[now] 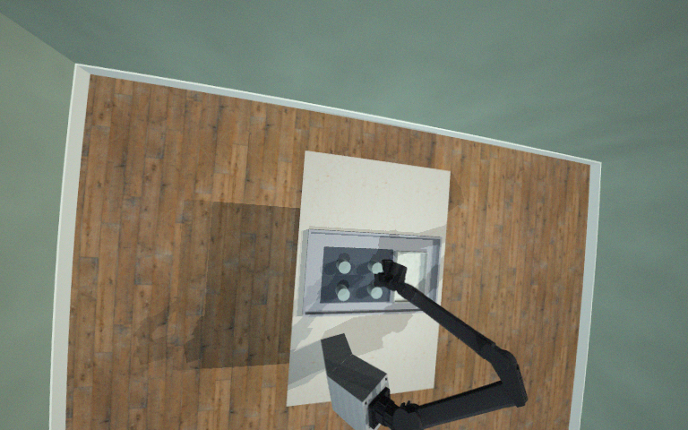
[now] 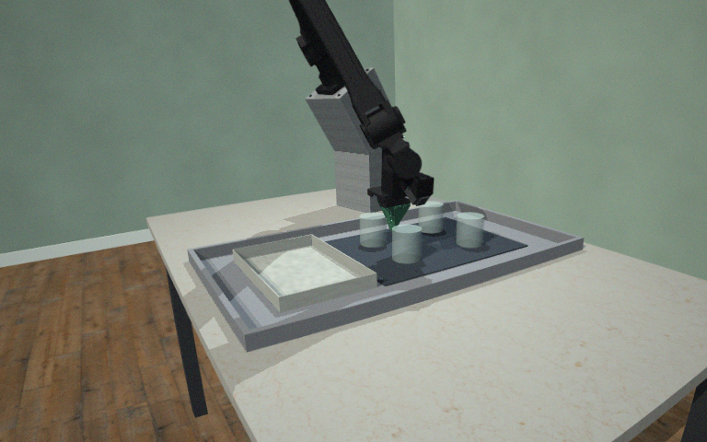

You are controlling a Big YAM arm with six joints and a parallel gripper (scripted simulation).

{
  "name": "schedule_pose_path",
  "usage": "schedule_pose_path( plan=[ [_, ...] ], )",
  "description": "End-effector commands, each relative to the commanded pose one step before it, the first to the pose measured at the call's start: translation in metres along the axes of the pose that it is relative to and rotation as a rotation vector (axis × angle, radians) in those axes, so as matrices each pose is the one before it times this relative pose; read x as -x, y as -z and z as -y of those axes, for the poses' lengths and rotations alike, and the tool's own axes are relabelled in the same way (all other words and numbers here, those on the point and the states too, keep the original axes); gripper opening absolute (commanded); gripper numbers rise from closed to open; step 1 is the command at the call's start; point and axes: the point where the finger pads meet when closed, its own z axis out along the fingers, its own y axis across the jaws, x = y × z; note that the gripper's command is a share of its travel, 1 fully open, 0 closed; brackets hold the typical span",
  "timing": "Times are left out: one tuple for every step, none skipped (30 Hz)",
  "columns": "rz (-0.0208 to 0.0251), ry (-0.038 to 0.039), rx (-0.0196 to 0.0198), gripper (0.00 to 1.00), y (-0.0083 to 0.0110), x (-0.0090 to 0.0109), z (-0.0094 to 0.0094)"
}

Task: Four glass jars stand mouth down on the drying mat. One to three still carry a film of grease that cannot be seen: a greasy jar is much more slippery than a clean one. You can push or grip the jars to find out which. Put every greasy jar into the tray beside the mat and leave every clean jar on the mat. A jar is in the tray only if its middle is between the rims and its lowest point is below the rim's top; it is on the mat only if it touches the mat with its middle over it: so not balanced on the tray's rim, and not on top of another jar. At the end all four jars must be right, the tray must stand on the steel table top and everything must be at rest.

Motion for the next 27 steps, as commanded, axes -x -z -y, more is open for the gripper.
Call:
schedule_pose_path(
  plan=[
    [0.10475,-0.03392,-0.01648,0.0,0.00431,0.06129,0.00266],
    [0.0,0.0,0.0,0.0,0.0,0.00013,0.0],
    [0.0,0.0,0.0,0.0,0.0,0.00013,0.0],
    [0.0,0.0,0.0,0.0,0.0,0.00013,0.0],
    [0.0,0.0,0.0,0.0,0.0,0.00013,0.0],
    [0.0,0.0,0.0,0.0,0.0,0.00013,0.0],
    [0.0,0.0,0.0,0.0,0.0,0.00013,0.0],
    [0.0,0.0,0.0,0.0,0.0,0.00013,0.0],
    [0.0,0.0,0.0,0.0,0.0,0.0,0.0],
    [0.0,0.0,0.0,0.0,0.0,0.0,0.0],
    [0.0,0.0,0.0,0.0,0.0,0.00013,0.0],
    [0.0,0.0,0.0,0.0,0.0,0.00013,0.0],
    [0.0,0.0,0.0,0.0,0.0,0.00013,0.0],
    [0.0,0.0,0.0,0.0,0.0,0.00013,0.0],
    [0.0,0.0,0.0,0.0,0.0,0.00013,0.0],
    [0.0,0.0,0.0,0.0,0.0,0.00013,0.0],
    [0.0,0.0,0.0,0.0,0.0,0.00013,0.0],
    [0.0,0.0,0.0,0.0,0.0,0.00013,0.0],
    [0.0,0.0,0.0,0.0,0.0,0.00013,0.0],
    [0.0,0.0,0.0,0.0,0.0,0.00013,0.0],
    [0.0,0.0,0.0,0.0,0.0,0.00013,0.0],
    [0.0,0.0,0.0,0.0,0.0,0.00013,0.0],
    [0.0,0.0,0.0,0.0,0.0,0.00013,0.0],
    [0.0,0.0,0.0,0.0,0.0,0.00013,0.0],
    [0.0,0.0,0.0,0.0,0.0,0.00013,0.0],
    [0.0,0.0,0.0,0.0,0.0,0.0,0.0],
    [0.0,0.0,0.0,0.0,0.0,0.0,0.0]
  ],
)
